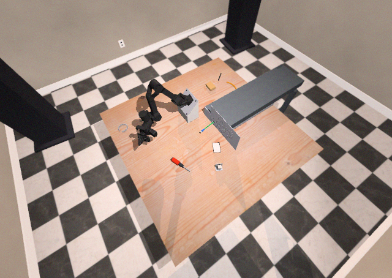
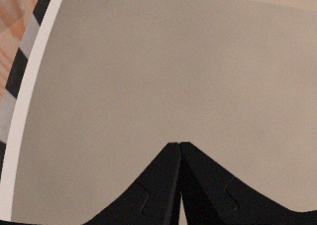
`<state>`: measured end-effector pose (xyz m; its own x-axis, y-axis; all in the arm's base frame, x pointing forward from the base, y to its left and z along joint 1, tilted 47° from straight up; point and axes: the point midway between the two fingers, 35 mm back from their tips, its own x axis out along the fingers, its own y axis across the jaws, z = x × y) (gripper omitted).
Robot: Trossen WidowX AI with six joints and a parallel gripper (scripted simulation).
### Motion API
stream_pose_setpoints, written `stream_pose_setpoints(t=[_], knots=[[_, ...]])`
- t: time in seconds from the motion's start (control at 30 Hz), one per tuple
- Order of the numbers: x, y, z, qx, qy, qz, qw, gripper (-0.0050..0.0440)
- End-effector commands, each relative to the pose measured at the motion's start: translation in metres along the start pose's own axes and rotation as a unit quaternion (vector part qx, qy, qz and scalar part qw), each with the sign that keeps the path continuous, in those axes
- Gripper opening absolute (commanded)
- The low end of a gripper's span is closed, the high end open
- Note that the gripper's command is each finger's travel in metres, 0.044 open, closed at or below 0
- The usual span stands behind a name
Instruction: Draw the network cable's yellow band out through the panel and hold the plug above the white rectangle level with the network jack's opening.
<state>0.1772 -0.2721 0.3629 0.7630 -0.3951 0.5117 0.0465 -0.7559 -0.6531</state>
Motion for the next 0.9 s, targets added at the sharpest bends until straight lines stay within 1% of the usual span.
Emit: stream_pose_setpoints(t=[0.0,0.53,0.67,0.87], knots=[[0.001,-0.007,-0.002,-0.006,0.002,-0.007,1.000,0.0000],[0.001,-0.007,-0.002,-0.006,0.002,-0.007,1.000,0.0000],[0.006,-0.007,0.002,0.017,-0.002,-0.006,1.000,0.0096],[0.019,-0.002,0.024,0.098,-0.023,0.014,0.995,0.0240]])
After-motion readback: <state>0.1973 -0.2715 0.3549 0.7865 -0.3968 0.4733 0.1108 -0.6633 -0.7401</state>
